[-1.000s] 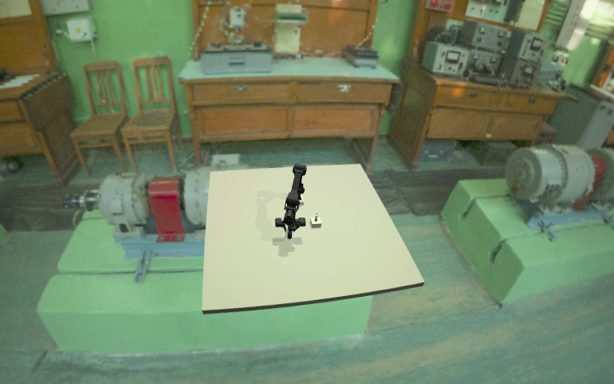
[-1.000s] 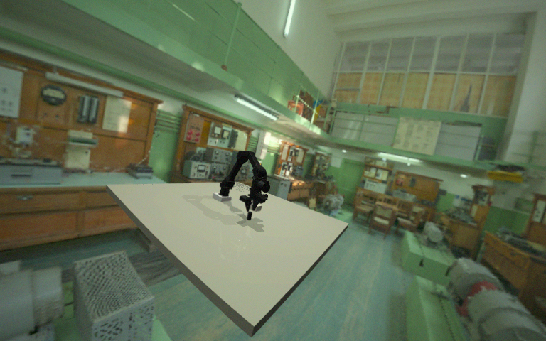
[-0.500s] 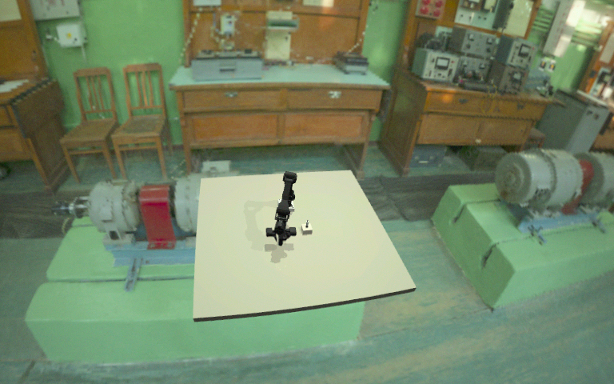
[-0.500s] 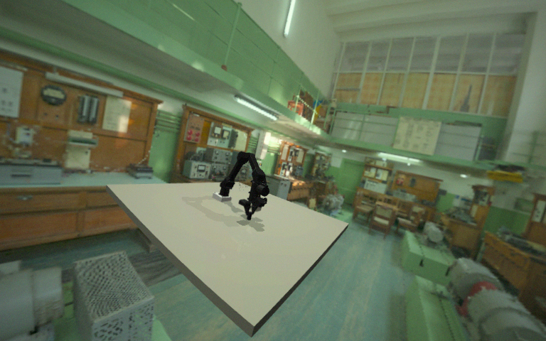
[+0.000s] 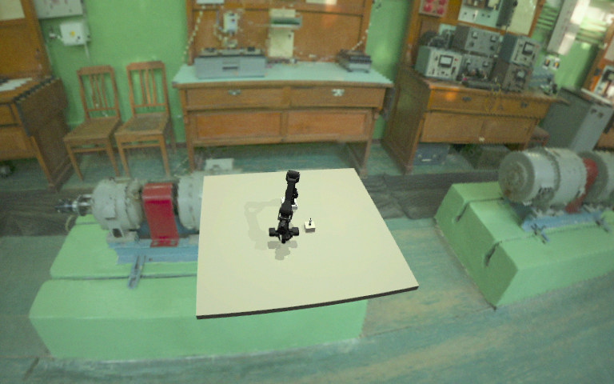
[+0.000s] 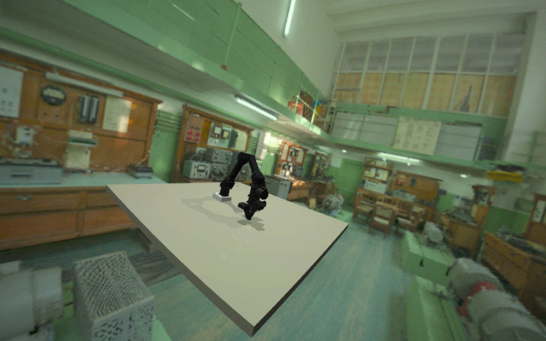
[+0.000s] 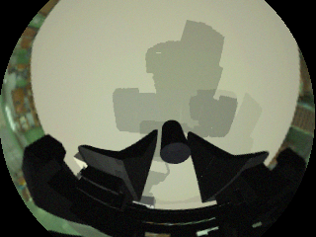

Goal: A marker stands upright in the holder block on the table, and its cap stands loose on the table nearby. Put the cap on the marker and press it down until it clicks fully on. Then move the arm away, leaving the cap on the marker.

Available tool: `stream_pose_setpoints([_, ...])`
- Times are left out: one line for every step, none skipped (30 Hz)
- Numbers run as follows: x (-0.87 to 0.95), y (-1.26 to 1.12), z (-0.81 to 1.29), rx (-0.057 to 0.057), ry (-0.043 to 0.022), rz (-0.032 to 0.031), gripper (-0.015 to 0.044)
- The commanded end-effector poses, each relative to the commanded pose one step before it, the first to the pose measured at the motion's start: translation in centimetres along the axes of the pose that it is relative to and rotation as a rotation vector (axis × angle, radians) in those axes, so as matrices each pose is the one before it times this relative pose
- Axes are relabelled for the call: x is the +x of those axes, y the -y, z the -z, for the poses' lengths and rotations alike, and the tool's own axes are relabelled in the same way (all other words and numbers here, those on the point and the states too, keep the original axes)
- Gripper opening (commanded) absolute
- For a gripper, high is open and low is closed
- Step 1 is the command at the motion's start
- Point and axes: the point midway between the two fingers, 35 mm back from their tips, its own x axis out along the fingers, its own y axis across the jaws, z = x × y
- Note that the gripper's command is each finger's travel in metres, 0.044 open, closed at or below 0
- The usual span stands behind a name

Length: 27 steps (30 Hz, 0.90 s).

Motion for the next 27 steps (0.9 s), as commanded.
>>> stream_pose_setpoints([0.077, -0.073, -0.073, 0.0044, 0.00383, -0.00533, 0.0128])
stream_pose_setpoints([0.0, 0.0, 0.0, 0.0, 0.0, 0.0, 0.0122])
stream_pose_setpoints([0.0, 0.0, 0.0, 0.0, 0.0, 0.0, 0.0115])
stream_pose_setpoints([0.0, 0.0, 0.0, 0.0, 0.0, 0.0, 0.0108])
stream_pose_setpoints([0.0, 0.0, 0.0, 0.0, 0.0, 0.0, 0.0102])
stream_pose_setpoints([0.0, 0.0, 0.0, 0.0, 0.0, 0.0, 0.0095])
stream_pose_setpoints([0.0, 0.077, -0.002, 0.0, 0.0, 0.00008, 0.0088])
stream_pose_setpoints([0.0, 0.0, 0.0, 0.0, 0.0, 0.0, 0.0082])
stream_pose_setpoints([0.0, 0.0, 0.0, 0.0, 0.0, 0.0, 0.0075])
stream_pose_setpoints([-0.051, 0.001, -0.004, 0.0, 0.00001, 0.00001, 0.0049])
stream_pose_setpoints([-0.153, 0.004, -0.013, 0.0, 0.00002, 0.00002, 0.0022])
stream_pose_setpoints([-0.255, 0.006, -0.02, 0.0, 0.00002, 0.00003, 0.0])
stream_pose_setpoints([-0.313, 0.007, -0.021, 0.0, 0.00003, 0.00003, 0.0])
stream_pose_setpoints([-0.314, 0.006, -0.018, 0.0, 0.00002, 0.00003, 0.0])
stream_pose_setpoints([-0.315, 0.005, -0.015, 0.0, 0.00002, 0.00003, 0.0])
stream_pose_setpoints([-0.316, 0.004, -0.012, 0.0, 0.00002, 0.00003, 0.0])
stream_pose_setpoints([-0.316, 0.004, -0.008, 0.0, 0.00001, 0.00003, 0.0])
stream_pose_setpoints([-0.317, 0.003, -0.005, 0.0, 0.00001, 0.00003, 0.0])
stream_pose_setpoints([-0.318, 0.002, -0.002, 0.0, 0.00001, 0.00003, 0.0])
stream_pose_setpoints([-0.318, 0.001, 0.001, 0.0, 0.0, 0.00003, 0.0])
stream_pose_setpoints([-0.319, 0.0, 0.004, 0.0, 0.0, 0.00003, 0.0])
stream_pose_setpoints([-0.319, -0.001, 0.008, 0.0, 0.0, 0.00003, 0.0])
stream_pose_setpoints([-0.32, -0.001, 0.011, 0.0, -0.00001, 0.00002, 0.0])
stream_pose_setpoints([-0.32, -0.002, 0.014, 0.0, -0.00001, 0.00002, 0.0])
stream_pose_setpoints([-0.321, -0.003, 0.017, 0.0, -0.00001, 0.00002, 0.0])
stream_pose_setpoints([-0.321, -0.004, 0.021, 0.0, -0.00002, 0.00002, 0.0])
stream_pose_setpoints([-0.321, -0.005, 0.024, 0.0, -0.00002, 0.00002, 0.0])
